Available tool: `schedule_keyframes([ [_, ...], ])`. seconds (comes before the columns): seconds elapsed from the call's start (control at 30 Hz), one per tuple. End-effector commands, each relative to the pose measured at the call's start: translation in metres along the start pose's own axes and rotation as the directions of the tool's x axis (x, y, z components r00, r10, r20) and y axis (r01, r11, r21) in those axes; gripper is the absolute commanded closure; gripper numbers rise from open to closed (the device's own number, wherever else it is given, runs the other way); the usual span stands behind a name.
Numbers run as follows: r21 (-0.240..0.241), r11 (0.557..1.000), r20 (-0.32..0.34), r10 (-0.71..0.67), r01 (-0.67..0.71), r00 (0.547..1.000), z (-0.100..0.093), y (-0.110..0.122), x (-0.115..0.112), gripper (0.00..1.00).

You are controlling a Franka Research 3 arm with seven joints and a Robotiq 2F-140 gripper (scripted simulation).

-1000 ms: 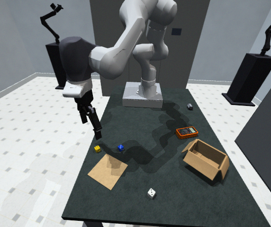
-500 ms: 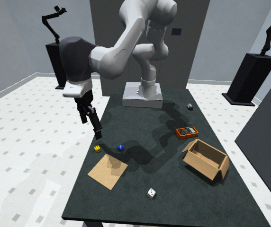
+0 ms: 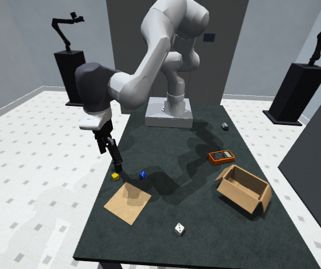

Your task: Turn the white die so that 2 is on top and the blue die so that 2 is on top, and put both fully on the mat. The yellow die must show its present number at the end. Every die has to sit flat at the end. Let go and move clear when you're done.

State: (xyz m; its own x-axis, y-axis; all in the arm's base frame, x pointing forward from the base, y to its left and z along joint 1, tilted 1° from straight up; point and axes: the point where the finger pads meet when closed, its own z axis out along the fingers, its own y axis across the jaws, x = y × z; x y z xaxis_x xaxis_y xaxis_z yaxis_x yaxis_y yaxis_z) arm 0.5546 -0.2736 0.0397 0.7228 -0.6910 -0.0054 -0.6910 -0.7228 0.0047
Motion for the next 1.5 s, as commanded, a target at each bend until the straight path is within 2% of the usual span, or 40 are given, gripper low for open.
schedule_keyframes([
  [0.0, 0.007, 1.000, -0.018, -0.019, 0.019, 1.000, 0.021, -0.001, 0.007, 0.00],
  [0.17, 0.007, 1.000, -0.018, -0.019, 0.019, 1.000, 0.037, -0.001, 0.008, 0.00],
  [1.47, 0.007, 1.000, -0.018, -0.019, 0.019, 1.000, 0.039, -0.001, 0.008, 0.00],
])
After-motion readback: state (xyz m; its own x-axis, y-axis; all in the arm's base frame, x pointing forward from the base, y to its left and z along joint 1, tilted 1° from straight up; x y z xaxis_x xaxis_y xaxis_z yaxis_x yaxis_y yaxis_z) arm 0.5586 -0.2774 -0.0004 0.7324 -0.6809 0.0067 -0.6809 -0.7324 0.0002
